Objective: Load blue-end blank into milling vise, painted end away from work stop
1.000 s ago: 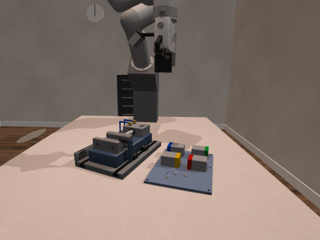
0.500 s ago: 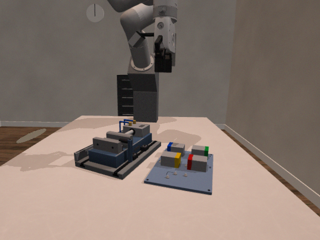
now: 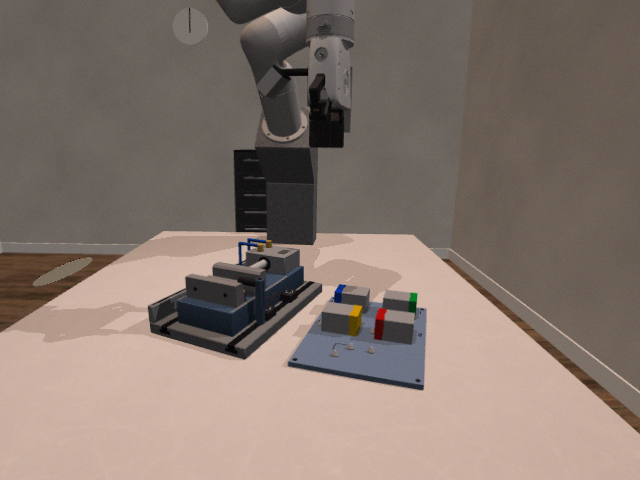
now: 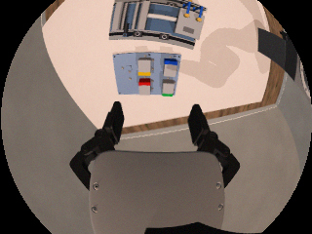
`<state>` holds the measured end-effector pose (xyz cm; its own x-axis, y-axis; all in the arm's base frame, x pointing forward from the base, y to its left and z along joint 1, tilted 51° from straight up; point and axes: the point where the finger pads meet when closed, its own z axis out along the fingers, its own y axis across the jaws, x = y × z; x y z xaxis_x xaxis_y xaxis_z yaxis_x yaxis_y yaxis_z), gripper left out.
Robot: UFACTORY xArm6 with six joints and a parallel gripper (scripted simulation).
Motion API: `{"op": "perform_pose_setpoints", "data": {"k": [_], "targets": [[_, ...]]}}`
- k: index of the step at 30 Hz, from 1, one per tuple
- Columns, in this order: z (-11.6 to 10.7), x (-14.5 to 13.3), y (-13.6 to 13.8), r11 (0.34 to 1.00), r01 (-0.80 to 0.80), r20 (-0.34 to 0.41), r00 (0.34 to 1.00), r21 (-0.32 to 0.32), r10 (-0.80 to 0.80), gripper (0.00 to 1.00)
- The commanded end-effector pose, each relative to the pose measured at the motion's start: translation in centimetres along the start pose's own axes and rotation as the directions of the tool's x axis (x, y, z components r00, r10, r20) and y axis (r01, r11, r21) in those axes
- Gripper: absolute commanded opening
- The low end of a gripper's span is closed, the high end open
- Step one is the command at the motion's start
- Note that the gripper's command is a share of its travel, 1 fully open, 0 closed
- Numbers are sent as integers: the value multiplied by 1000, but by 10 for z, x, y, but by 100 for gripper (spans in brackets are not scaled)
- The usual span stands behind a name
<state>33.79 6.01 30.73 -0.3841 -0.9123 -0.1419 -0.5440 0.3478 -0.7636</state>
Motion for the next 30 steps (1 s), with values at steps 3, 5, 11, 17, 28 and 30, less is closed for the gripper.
{"op": "perform_pose_setpoints", "data": {"k": [3,5,11,17,28,30], "targets": [[30,-1,0,1000,0,0,1000,0,0,100],[40,-1,0,1000,0,0,1000,0,0,100],[45,-1,0,1000,0,0,1000,0,0,100],[67,-1,0,1000,0,-1,1000,-2,0,100],[103,-3,-1,1000,0,0,1000,1,0,100],[103,-3,-1,1000,0,0,1000,1,0,100]]}}
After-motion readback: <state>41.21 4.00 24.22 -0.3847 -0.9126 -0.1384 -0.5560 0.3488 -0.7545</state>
